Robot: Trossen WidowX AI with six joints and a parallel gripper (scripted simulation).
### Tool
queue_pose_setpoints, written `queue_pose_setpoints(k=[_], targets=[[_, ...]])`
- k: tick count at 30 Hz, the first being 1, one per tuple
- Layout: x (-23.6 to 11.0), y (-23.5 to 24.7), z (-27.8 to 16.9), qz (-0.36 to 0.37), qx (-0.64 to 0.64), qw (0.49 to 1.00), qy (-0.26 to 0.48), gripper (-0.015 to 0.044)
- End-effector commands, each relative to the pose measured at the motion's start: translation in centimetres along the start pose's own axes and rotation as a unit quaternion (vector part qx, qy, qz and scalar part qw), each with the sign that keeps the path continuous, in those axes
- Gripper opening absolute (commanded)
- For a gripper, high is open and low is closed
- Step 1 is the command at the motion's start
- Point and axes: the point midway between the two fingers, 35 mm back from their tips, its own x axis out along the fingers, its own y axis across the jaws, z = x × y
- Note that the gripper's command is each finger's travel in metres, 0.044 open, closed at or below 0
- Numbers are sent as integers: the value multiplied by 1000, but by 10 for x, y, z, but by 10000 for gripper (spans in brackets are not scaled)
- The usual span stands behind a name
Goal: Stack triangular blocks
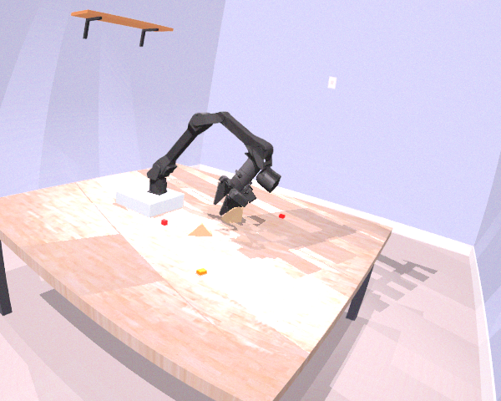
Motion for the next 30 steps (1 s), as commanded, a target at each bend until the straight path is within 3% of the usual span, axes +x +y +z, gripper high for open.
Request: queue_pose_setpoints(k=[1,8,23,30], targets=[[-6,-7,-2,-25,11,999,29,440],[-2,-7,-2,-25,11,999,29,440],[91,-11,-8,-17,13,999,31,440],[94,-10,-8,-17,13,999,31,440]])
